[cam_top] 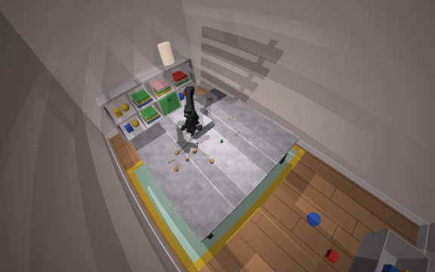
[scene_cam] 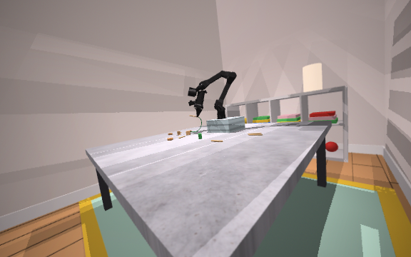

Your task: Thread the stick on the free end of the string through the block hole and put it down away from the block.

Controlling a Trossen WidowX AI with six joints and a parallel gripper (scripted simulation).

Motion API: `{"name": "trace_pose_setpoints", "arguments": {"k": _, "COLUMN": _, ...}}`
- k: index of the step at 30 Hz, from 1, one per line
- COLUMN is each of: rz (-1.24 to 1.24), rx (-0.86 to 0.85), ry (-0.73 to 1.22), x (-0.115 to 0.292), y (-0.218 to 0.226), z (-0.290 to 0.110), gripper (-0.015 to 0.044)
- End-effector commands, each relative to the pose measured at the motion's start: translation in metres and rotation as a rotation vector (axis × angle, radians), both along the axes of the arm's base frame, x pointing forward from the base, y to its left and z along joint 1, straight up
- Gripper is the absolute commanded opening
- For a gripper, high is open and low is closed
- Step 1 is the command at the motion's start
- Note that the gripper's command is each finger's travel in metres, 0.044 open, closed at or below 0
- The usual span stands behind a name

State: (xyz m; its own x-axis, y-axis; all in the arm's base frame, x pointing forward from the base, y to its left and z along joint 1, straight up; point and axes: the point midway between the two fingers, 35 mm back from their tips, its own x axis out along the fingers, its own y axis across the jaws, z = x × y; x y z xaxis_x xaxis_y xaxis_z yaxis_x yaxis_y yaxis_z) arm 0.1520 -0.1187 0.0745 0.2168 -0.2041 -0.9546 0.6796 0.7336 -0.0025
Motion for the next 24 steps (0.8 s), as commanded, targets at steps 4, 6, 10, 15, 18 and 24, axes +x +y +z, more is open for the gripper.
{"name": "trace_pose_setpoints", "arguments": {"k": 4, "rz": 0.003, "rx": 0.017, "ry": 0.020, "x": 0.003, "y": -0.006, "z": -0.004, "gripper": 0.0000}}
{"name": "trace_pose_setpoints", "arguments": {"k": 6, "rz": 0.002, "rx": 0.021, "ry": 0.026, "x": 0.004, "y": -0.007, "z": -0.006, "gripper": 0.0000}}
{"name": "trace_pose_setpoints", "arguments": {"k": 10, "rz": 0.001, "rx": 0.029, "ry": 0.037, "x": 0.005, "y": -0.010, "z": -0.008, "gripper": 0.0000}}
{"name": "trace_pose_setpoints", "arguments": {"k": 15, "rz": 0.000, "rx": 0.039, "ry": 0.051, "x": 0.006, "y": -0.014, "z": -0.012, "gripper": 0.0000}}
{"name": "trace_pose_setpoints", "arguments": {"k": 18, "rz": -0.001, "rx": 0.045, "ry": 0.059, "x": 0.007, "y": -0.016, "z": -0.014, "gripper": 0.0000}}
{"name": "trace_pose_setpoints", "arguments": {"k": 24, "rz": -0.003, "rx": 0.058, "ry": 0.074, "x": 0.008, "y": -0.020, "z": -0.019, "gripper": 0.0000}}
